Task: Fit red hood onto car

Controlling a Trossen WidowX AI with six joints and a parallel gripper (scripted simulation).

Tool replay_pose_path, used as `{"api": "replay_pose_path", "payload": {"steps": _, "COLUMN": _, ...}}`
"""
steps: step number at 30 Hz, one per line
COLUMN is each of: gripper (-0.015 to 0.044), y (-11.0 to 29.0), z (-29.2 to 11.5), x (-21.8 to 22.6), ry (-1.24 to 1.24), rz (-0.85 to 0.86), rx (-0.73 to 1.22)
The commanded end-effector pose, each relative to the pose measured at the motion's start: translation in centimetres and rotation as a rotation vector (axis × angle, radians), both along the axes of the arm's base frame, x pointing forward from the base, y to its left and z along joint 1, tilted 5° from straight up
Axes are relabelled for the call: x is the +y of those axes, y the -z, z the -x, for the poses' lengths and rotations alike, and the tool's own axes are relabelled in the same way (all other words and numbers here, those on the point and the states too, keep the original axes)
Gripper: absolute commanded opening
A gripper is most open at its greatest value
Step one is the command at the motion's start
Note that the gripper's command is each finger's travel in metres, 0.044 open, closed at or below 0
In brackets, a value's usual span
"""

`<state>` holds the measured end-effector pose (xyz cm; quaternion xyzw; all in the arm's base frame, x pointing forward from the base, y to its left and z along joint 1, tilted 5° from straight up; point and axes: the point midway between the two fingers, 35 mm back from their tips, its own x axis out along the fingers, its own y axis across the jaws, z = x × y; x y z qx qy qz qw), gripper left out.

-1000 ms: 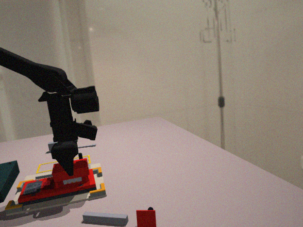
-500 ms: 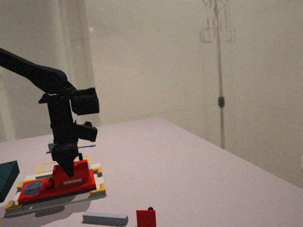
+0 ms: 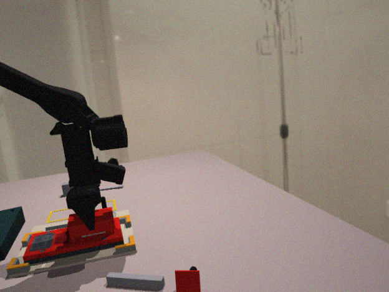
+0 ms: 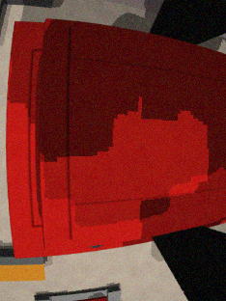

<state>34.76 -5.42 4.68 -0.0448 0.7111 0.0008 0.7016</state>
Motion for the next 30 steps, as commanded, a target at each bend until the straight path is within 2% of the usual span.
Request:
{"api": "replay_pose_path", "payload": {"steps": 1, "gripper": 0.0000, "y": -0.09, "z": 0.00, "x": -0.01, "ry": -0.004, "rz": 0.002, "rx": 0.000}}
{"api": "replay_pose_path", "payload": {"steps": 30, "gripper": 0.0000, "y": -0.30, "z": -0.01, "x": 0.01, "ry": -0.002, "rz": 0.001, "rx": 0.000}}
